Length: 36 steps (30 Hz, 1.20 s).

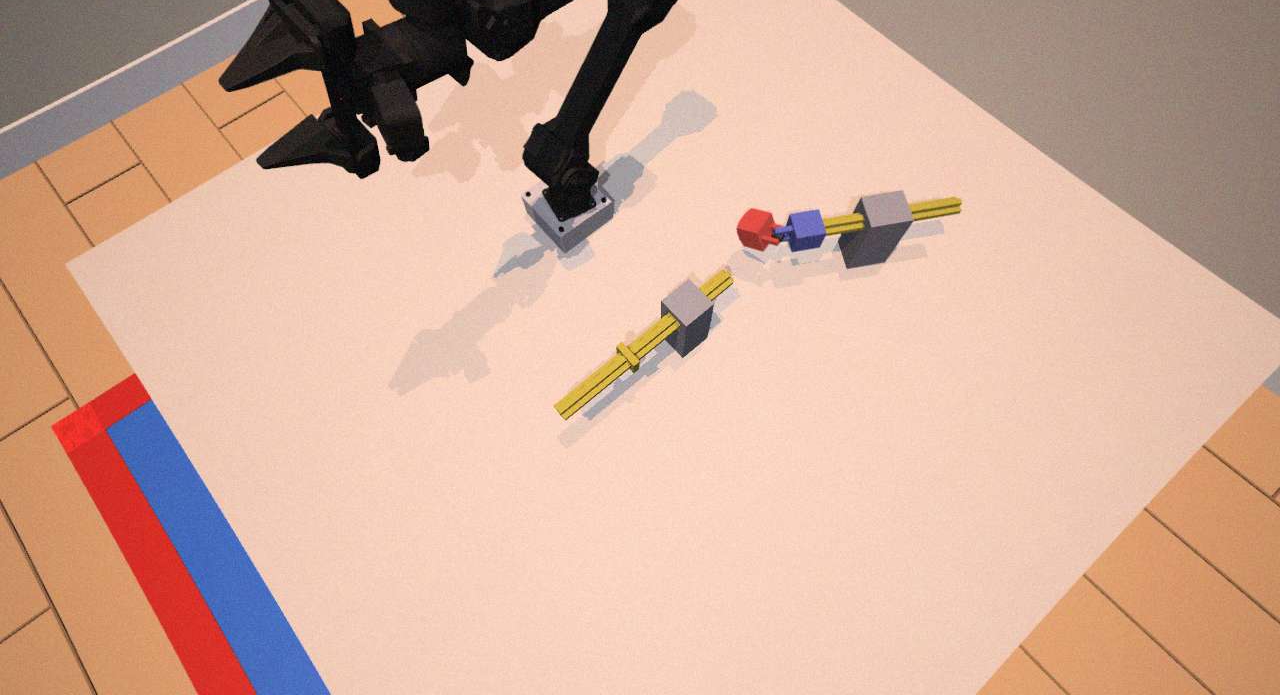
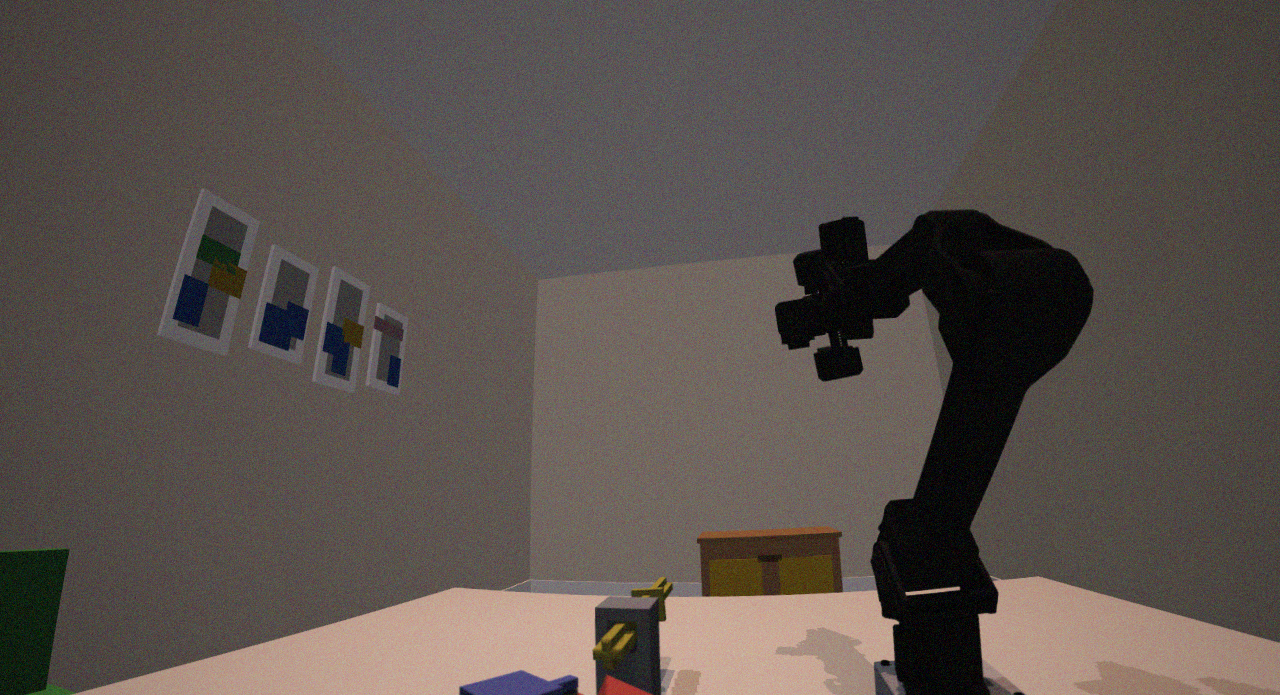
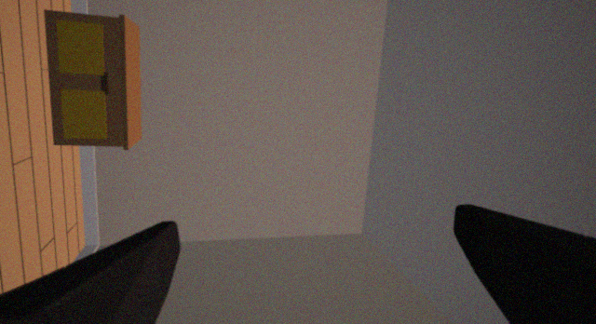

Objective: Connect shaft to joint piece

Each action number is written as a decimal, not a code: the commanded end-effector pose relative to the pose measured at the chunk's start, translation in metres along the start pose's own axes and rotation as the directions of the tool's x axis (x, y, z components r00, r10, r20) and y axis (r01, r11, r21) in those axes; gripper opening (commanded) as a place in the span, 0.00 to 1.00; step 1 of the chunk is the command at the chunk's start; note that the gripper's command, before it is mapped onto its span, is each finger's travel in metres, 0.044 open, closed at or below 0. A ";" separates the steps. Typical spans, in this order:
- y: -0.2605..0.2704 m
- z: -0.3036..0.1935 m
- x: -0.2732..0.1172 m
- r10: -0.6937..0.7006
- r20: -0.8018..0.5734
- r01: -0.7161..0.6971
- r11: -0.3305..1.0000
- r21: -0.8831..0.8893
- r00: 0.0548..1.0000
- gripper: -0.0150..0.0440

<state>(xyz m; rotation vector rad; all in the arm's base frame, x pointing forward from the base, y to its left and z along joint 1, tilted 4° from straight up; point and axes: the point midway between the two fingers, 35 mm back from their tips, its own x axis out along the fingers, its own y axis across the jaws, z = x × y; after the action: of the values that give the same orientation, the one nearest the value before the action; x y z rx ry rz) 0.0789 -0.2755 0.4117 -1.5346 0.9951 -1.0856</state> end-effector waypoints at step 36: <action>0.082 0.247 -0.105 0.465 0.738 -0.848 0.450 0.278 0.489 1.00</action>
<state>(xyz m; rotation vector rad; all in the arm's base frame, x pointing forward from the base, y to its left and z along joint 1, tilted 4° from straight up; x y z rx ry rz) 0.2723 -0.1505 0.2906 -0.7070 0.6084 -0.2794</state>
